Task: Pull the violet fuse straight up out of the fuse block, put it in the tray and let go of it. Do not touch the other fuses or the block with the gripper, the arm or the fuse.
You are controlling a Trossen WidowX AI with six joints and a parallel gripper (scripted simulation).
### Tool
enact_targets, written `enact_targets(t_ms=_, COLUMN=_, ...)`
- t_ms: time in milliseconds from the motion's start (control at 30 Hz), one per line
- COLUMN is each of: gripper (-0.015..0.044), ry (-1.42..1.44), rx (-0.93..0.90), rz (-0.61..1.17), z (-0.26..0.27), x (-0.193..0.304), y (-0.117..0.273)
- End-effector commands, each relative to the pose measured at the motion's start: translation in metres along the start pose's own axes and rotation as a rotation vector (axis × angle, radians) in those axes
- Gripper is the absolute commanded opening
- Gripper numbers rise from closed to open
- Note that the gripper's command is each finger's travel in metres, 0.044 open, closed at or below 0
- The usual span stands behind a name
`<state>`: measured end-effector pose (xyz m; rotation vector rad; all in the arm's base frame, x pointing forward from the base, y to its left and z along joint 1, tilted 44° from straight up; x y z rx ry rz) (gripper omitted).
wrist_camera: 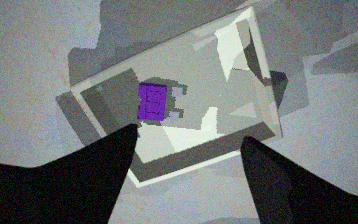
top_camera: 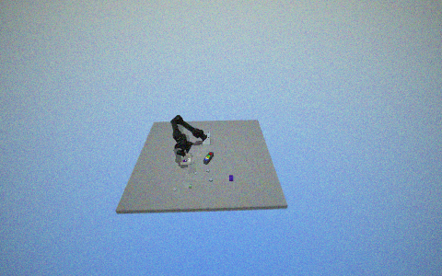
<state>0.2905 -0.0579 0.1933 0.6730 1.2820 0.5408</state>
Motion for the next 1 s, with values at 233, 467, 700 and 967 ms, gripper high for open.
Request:
enact_targets(t_ms=233, gripper=0.033, ry=-0.001, rx=-0.017, rz=0.002, z=0.0008, x=0.0004, y=0.0338)
enact_targets(t_ms=467, gripper=0.033, ry=0.0, rx=-0.015, rz=-0.001, z=0.0006, x=-0.0001, y=0.0322)
enact_targets(t_ms=700, gripper=0.033, ry=0.0, rx=-0.015, rz=-0.001, z=0.0006, x=-0.0001, y=0.0322)
enact_targets(t_ms=967, gripper=0.033, ry=0.0, rx=-0.015, rz=-0.001, z=0.0006, x=-0.0001, y=0.0322)
Point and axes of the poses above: the point midway between the two fingers, 35 mm back from their tips, its own y axis back along the fingers, its own z axis across the jaws, x = y × z, the point moved 5 cm from there along y, back along the fingers, and after that the axes turned 13 degrees about y, right-handed, at the moved point
